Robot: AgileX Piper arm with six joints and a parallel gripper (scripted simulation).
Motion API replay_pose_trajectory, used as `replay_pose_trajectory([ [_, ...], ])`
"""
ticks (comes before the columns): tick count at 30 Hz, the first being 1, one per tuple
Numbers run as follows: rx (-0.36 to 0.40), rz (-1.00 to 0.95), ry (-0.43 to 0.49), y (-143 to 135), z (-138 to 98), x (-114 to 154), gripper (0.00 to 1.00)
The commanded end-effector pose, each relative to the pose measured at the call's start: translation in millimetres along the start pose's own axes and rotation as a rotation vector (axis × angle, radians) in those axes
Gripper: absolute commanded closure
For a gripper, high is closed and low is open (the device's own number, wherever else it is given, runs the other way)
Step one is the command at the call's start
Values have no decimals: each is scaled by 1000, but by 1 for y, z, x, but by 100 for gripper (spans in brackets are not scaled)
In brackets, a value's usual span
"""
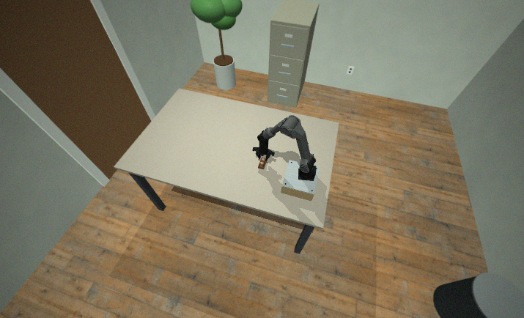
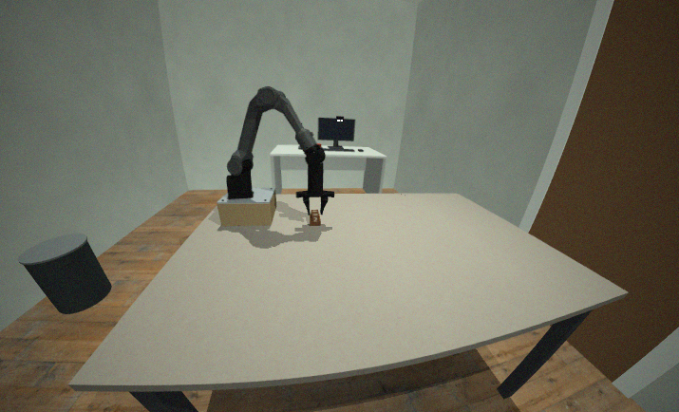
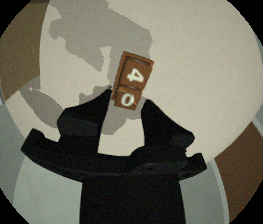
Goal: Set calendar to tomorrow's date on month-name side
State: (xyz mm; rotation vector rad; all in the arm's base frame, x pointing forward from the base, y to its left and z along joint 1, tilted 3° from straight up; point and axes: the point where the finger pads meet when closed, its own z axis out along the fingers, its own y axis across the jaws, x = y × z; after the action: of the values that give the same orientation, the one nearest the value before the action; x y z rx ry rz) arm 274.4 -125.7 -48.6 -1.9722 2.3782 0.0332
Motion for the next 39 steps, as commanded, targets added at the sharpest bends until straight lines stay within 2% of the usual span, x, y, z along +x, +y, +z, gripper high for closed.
replay_pose_trajectory([
  [1, -4, 0, -2, 1, 5, -1, 39],
  [16, -4, 0, -2, 1, 23, -1, 39],
  [39, -3, 0, -1, 1, 23, -1, 39],
])
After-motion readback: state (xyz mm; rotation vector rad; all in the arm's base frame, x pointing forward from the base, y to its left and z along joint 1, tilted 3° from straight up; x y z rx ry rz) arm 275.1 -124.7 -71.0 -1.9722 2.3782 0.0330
